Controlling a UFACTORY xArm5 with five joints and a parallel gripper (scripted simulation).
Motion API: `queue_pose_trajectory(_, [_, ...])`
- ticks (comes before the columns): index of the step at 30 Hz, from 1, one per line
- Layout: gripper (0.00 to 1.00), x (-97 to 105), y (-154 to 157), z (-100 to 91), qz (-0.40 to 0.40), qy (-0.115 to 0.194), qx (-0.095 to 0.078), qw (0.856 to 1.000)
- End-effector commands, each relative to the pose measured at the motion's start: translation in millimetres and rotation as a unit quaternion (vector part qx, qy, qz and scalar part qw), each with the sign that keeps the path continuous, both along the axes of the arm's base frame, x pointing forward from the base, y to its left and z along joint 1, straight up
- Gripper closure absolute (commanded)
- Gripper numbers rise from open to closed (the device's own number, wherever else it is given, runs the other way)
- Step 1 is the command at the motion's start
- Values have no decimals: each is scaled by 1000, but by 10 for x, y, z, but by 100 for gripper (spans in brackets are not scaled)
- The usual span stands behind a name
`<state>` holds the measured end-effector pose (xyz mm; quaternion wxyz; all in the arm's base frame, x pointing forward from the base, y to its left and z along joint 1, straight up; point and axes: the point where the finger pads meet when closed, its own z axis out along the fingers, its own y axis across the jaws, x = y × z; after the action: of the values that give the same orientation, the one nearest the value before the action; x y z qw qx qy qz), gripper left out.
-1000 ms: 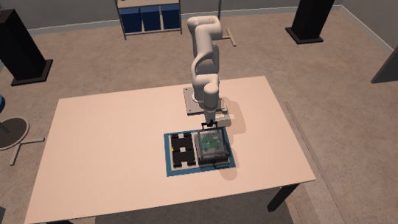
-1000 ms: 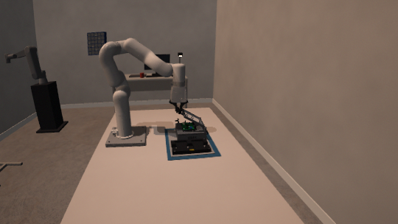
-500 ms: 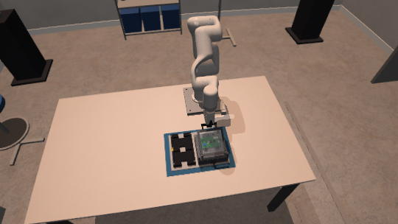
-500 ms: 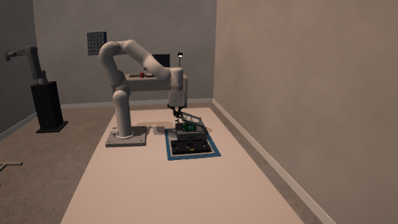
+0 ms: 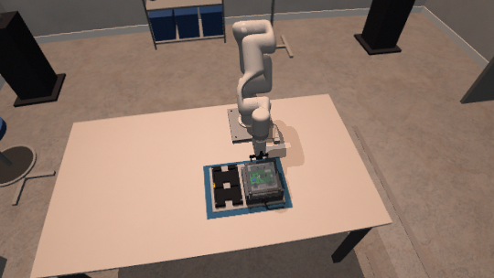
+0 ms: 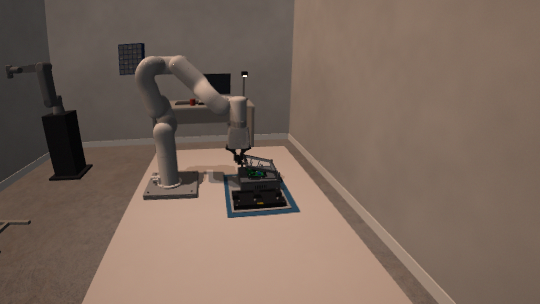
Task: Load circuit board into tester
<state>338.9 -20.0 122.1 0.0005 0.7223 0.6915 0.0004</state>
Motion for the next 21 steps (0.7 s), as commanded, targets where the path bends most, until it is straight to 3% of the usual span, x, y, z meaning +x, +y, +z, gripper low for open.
queue_pose_trajectory(1, [100,-1,0,-33,0,-2,0,1000])
queue_pose_trajectory(21, [100,-35,0,-216,0,-2,0,1000])
